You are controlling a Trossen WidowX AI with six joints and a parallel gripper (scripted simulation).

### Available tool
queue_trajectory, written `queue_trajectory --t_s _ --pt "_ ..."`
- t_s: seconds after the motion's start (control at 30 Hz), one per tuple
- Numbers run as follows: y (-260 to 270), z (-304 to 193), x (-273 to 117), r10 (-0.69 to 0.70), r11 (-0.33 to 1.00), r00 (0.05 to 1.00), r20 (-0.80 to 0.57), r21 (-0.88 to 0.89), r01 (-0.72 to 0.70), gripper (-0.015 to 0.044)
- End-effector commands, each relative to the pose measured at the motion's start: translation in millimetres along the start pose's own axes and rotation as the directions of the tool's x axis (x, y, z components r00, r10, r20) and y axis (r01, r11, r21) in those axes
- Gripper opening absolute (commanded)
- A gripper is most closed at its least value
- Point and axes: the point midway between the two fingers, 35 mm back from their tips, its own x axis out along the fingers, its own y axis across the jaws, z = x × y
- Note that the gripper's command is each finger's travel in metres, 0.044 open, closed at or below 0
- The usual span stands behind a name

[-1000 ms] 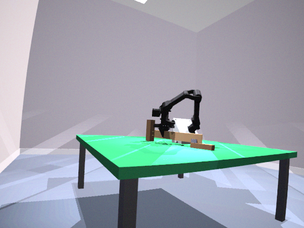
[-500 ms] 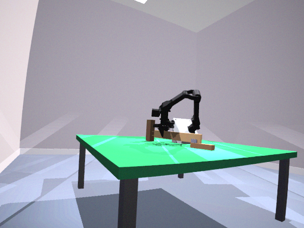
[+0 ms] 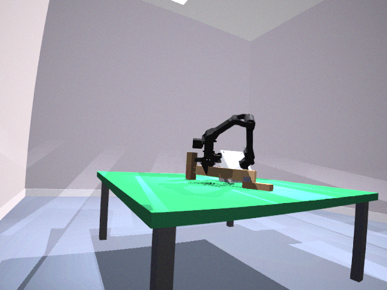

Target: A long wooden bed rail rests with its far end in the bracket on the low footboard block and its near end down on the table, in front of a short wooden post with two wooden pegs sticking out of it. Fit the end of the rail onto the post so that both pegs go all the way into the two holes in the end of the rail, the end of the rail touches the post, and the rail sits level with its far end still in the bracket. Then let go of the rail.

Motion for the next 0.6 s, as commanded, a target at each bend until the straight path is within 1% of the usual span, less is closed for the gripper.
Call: queue_trajectory --t_s 0.0,0.57 --pt "-0.7 -3.0 -1.7 -0.005 1.0 1.0 -0.004 -0.001 0.005 0.0" --pt "-0.8 -7.8 -1.3 -0.005 1.0 1.0 -0.004 -0.002 0.005 0.0"
